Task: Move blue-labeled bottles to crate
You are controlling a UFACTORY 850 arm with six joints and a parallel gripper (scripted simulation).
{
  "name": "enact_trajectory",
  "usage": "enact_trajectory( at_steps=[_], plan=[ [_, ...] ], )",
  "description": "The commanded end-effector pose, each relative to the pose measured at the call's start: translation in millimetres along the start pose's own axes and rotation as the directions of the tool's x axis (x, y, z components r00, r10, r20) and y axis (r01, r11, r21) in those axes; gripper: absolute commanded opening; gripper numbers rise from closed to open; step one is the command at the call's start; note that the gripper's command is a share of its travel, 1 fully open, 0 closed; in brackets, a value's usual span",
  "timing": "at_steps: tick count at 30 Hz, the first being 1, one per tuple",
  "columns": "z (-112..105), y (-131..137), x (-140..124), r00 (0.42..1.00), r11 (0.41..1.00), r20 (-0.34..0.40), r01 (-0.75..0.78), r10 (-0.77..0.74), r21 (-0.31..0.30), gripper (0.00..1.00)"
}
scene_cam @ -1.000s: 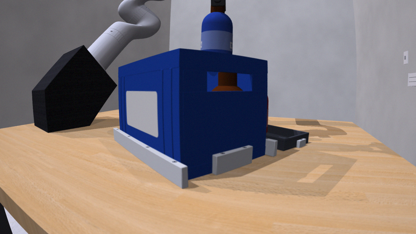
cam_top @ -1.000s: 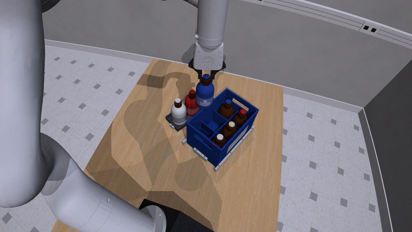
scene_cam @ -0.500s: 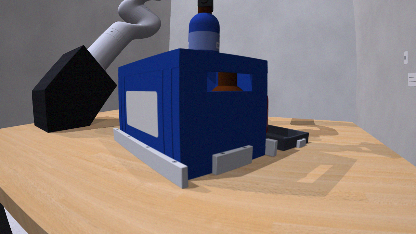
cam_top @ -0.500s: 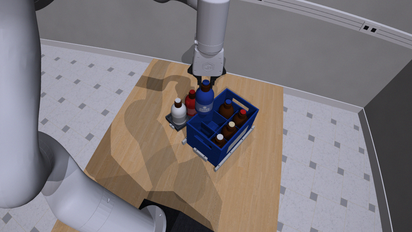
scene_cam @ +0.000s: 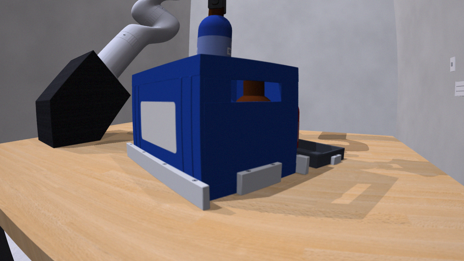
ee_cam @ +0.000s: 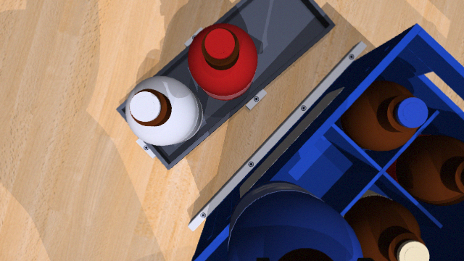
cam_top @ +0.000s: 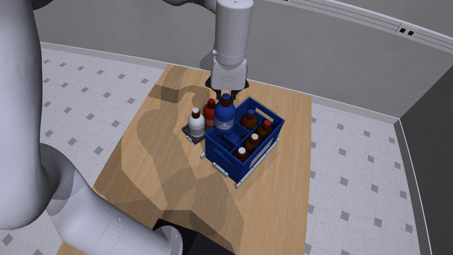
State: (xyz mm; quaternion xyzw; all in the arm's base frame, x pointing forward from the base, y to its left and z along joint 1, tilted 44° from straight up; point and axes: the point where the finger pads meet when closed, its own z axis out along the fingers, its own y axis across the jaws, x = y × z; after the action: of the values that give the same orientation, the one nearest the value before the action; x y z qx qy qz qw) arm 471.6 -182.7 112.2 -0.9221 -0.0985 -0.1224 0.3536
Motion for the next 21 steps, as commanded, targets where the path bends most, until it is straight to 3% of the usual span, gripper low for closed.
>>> enact_trajectory(
  at_steps=[1,21],
  plan=[
    [-1,0,-11,1.000,1.000,-0.002,0.001,-0.001,-0.002,0.00],
    [-1,-2,-30,1.000,1.000,-0.002,0.001,-0.001,-0.002,0.00]
  ],
)
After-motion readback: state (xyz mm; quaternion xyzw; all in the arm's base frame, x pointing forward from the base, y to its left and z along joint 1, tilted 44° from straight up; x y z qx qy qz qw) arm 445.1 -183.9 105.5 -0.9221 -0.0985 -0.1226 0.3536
